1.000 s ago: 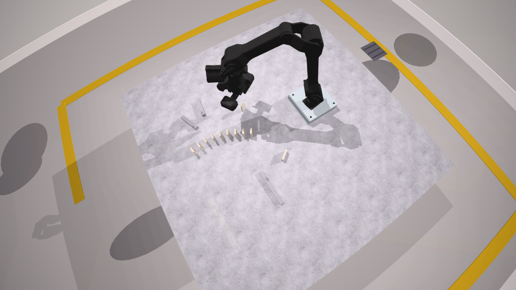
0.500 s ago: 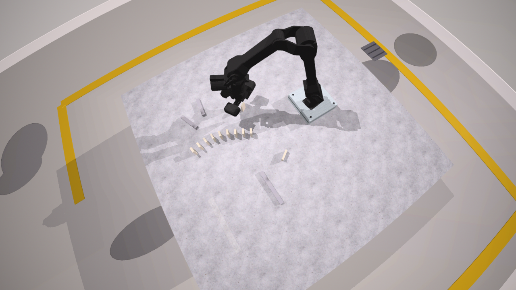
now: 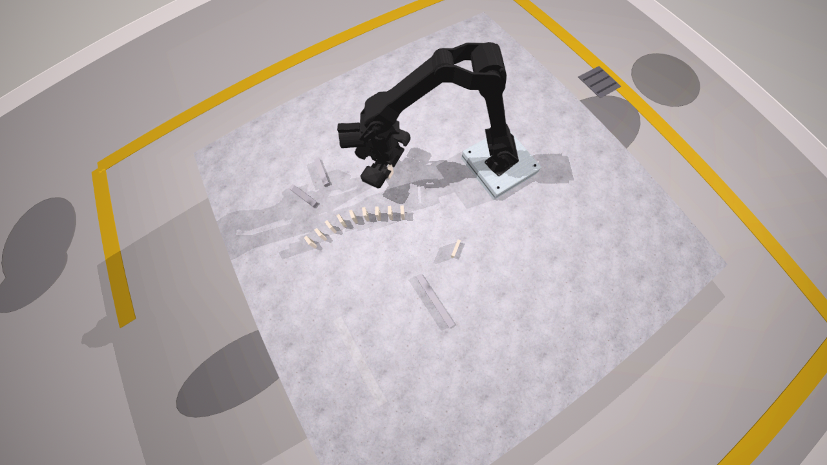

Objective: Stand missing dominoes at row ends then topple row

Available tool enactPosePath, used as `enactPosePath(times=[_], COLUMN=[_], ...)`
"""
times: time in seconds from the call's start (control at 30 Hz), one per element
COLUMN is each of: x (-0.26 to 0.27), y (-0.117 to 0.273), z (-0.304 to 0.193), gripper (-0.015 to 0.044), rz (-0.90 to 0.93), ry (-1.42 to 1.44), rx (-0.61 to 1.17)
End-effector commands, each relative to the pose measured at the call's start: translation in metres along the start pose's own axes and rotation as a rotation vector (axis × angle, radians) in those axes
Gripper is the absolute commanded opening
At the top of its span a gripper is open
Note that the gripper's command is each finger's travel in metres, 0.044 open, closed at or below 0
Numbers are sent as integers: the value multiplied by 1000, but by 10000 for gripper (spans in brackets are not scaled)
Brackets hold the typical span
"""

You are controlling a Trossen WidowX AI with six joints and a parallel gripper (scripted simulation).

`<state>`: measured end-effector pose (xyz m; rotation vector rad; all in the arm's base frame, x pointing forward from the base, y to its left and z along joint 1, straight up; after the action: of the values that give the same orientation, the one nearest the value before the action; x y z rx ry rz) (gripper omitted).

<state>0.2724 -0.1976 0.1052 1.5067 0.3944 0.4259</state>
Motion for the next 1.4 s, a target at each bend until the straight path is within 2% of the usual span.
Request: enactPosePath(times=[0.0,0.33,0.4,0.6,0.67,0.87,1.17,1.37], x=[-1,0,1,2,1,9,93,98], y=[-1,1,19,113,133,135,136,132], z=[0,0,4,4,1,-6,-113,-121], gripper=[107,107,107,107,107,107,107,107], rz=[-4,-4,-3,-1,0,1,8,8], ry=[-3,-3,-3,-1,0,34,483,517], rx=[1,1,1,0,0,1,9,10])
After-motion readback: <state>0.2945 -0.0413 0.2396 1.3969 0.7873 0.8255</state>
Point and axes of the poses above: the point midway between the two fingers, 35 mm back from their tips, its own y axis back along the fingers, its own x axis across the jaws, z = x × y, the point moved 8 cm from there along y, back along the fingers, and after that the axes turned 6 degrees about y, right-handed, at the moved point
